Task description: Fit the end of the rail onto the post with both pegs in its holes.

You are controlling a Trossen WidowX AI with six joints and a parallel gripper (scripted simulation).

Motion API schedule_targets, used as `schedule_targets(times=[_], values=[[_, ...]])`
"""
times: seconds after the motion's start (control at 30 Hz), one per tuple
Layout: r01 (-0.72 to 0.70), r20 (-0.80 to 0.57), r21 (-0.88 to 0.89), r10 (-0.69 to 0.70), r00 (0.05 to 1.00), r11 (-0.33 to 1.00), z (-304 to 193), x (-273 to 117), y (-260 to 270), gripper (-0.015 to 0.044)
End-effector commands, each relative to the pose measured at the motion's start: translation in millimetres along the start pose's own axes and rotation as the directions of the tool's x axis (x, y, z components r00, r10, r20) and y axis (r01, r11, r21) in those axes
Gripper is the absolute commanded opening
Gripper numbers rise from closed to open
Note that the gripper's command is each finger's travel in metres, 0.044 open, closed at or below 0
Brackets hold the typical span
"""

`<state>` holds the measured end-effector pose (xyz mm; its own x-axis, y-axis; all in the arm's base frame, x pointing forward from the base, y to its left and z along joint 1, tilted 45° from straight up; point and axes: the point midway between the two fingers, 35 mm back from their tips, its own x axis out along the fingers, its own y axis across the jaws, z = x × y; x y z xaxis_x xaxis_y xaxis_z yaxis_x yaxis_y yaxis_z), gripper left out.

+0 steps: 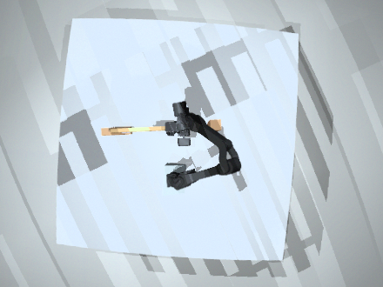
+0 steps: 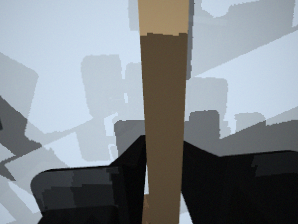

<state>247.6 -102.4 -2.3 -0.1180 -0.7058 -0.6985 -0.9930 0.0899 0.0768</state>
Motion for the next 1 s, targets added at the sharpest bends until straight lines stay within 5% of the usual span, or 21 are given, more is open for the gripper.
schedule_targets(times=[0.0, 0.97], values=[[0.013, 0.012, 0.004, -0.013, 1.0, 1.0, 1.1, -5.9, -2.7, 0.0], [0.013, 0.012, 0.004, -0.013, 1.0, 1.0, 1.1, -4.0, -1.4, 0.0]])
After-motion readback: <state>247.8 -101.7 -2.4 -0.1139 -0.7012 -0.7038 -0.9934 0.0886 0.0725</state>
